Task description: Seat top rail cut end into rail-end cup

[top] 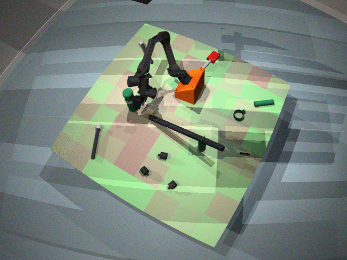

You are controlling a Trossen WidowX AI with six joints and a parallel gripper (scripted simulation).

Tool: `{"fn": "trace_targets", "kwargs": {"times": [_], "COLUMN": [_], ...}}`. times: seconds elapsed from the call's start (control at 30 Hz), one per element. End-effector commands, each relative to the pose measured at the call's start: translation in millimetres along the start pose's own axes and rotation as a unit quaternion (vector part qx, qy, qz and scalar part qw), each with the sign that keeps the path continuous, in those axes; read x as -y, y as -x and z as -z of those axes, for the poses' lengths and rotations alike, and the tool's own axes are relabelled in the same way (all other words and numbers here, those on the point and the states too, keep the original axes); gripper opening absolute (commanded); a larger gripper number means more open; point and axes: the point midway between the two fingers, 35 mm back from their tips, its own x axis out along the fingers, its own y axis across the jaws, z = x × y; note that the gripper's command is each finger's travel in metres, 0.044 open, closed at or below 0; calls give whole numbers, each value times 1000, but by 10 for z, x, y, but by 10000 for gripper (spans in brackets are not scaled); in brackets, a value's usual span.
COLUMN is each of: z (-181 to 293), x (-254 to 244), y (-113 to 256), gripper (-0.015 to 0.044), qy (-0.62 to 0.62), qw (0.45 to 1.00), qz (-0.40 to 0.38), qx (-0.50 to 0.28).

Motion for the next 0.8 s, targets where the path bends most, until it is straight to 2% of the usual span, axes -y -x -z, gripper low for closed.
{"fn": "trace_targets", "kwargs": {"times": [0.0, 0.1, 0.53, 0.6, 0.7, 0.77], "z": [-27, -27, -27, -27, -27, -27], "x": [-23, -28, -28, -28, -11, 1], "y": [-70, -92, -92, -92, -102, -108], "gripper": [440, 440, 99, 85, 7, 0], "qy": [3, 3, 3, 3, -6, -13], "qw": [1000, 1000, 1000, 1000, 1000, 1000], "qz": [-1, -1, -1, -1, -1, -1], "qx": [4, 4, 4, 4, -1, -5]}}
